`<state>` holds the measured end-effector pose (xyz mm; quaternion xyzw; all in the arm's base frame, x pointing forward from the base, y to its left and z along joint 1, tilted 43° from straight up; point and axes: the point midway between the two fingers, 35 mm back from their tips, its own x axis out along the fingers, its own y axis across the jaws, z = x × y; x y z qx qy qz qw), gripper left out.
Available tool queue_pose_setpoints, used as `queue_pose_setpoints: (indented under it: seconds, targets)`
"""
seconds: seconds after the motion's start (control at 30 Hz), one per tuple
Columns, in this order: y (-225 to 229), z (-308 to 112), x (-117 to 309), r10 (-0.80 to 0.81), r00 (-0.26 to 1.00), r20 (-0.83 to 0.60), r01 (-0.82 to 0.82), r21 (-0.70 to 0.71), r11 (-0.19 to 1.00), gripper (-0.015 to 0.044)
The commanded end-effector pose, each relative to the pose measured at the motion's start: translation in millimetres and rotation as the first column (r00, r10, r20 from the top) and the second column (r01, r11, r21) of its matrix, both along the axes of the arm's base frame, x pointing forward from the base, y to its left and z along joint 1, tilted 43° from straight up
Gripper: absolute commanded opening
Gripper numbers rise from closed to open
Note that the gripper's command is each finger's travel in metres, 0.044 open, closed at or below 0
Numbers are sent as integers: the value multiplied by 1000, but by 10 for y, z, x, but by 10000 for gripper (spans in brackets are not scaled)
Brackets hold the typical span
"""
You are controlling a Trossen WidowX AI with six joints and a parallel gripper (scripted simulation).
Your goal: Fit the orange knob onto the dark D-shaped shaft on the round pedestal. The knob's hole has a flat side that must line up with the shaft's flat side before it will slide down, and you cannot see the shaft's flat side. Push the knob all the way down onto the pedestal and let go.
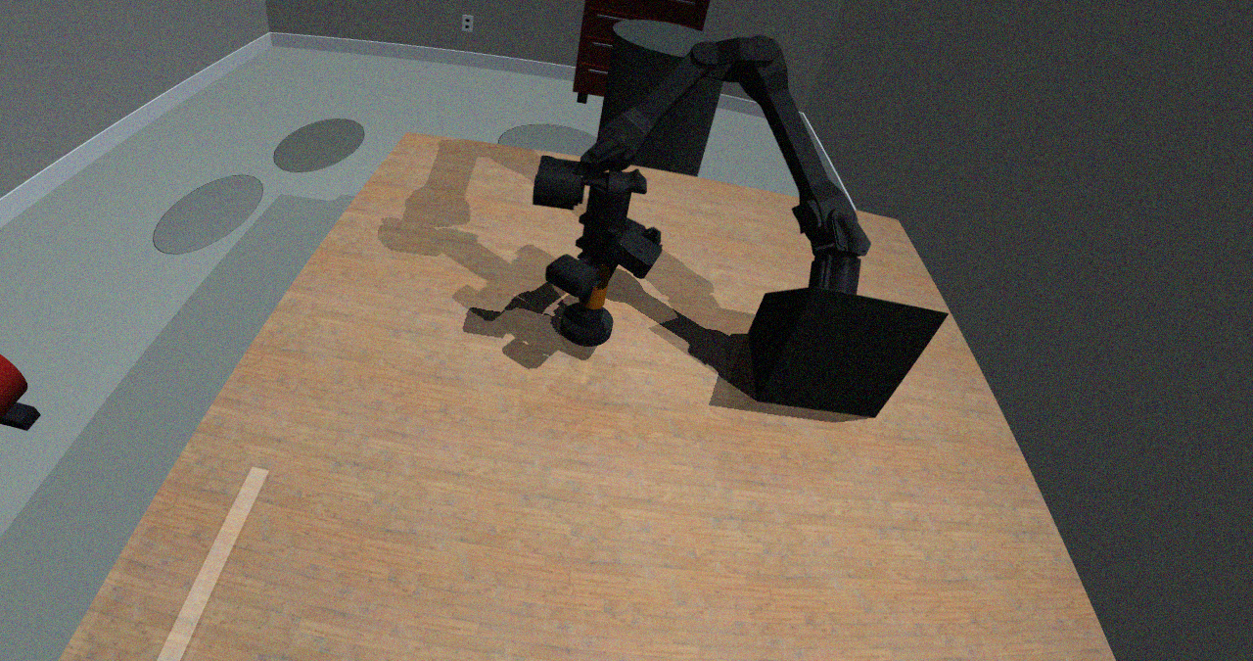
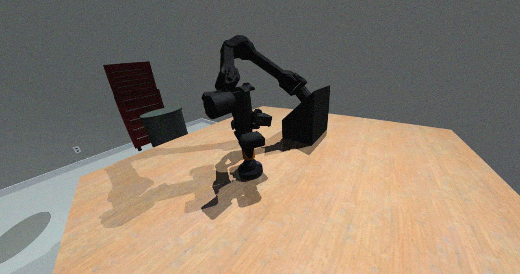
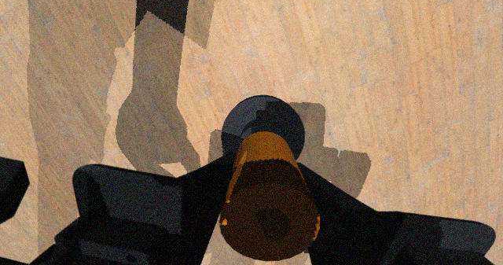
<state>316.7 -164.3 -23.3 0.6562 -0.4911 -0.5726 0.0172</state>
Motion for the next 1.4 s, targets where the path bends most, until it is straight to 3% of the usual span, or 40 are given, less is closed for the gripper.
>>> queue_pose_setpoints:
  seconds: [0.0, 0.2, 1.37]
  targets:
    - [17, 22, 24, 21, 1000, -10, -21, 3, 1000, 0]
    - [17, 10, 36, 157, 979, -130, -153, 38, 988, 0]
    - [34, 9, 11, 163, 977, -135, -159, 40, 986, 0]
